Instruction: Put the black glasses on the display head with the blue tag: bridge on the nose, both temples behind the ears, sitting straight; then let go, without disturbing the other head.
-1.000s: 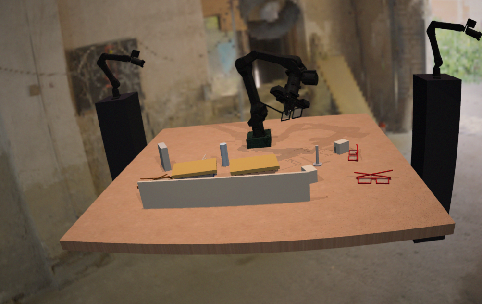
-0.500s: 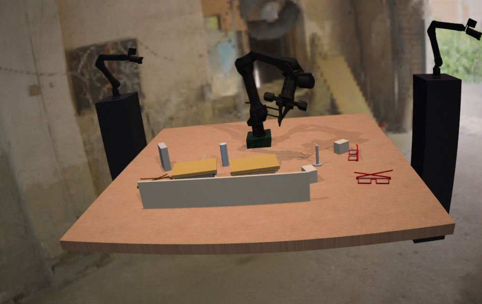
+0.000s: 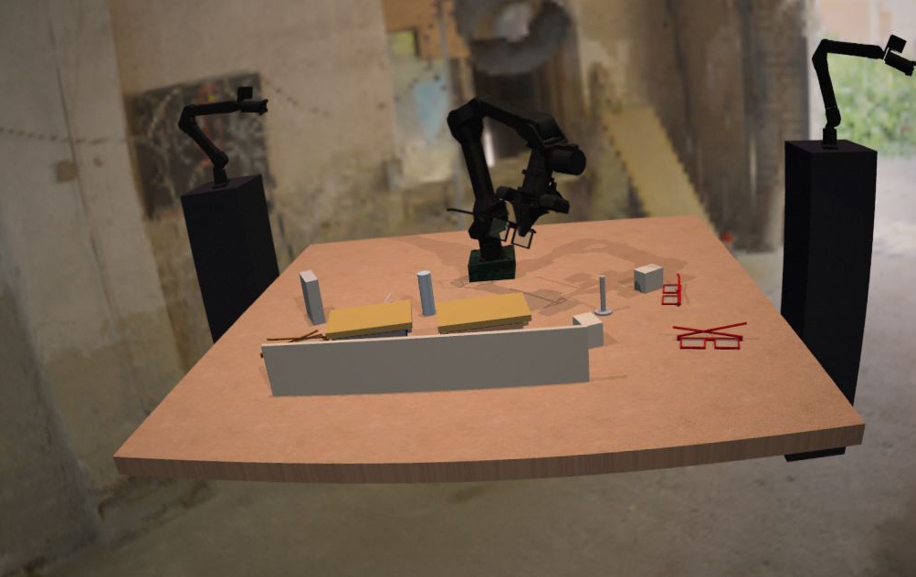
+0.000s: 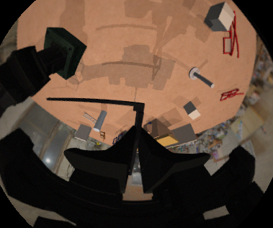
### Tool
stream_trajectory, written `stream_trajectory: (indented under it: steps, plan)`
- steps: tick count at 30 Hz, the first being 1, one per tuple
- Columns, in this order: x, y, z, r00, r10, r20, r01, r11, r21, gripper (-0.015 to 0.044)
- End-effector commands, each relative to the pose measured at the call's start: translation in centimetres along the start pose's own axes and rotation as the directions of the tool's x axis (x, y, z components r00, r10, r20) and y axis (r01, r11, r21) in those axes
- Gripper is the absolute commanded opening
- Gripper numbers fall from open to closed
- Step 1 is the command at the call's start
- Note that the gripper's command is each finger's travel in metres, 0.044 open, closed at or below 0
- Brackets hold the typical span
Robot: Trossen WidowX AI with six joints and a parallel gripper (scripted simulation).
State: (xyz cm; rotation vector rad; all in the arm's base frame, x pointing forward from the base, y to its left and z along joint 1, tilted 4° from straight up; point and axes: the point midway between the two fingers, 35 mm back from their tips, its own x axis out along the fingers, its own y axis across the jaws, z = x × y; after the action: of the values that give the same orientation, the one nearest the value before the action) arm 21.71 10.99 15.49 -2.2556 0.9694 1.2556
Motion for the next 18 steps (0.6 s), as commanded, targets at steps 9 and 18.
stream_trajectory:
  steps: [9, 18]
  plan:
    - [1.8, 0.7, -1.6, 0.995, 0.054, 0.079, -0.087, 0.857, 0.507, 0.0]
    - [3.0, 1.4, -2.9, 0.987, 0.083, 0.141, -0.163, 0.569, 0.806, 0.0]
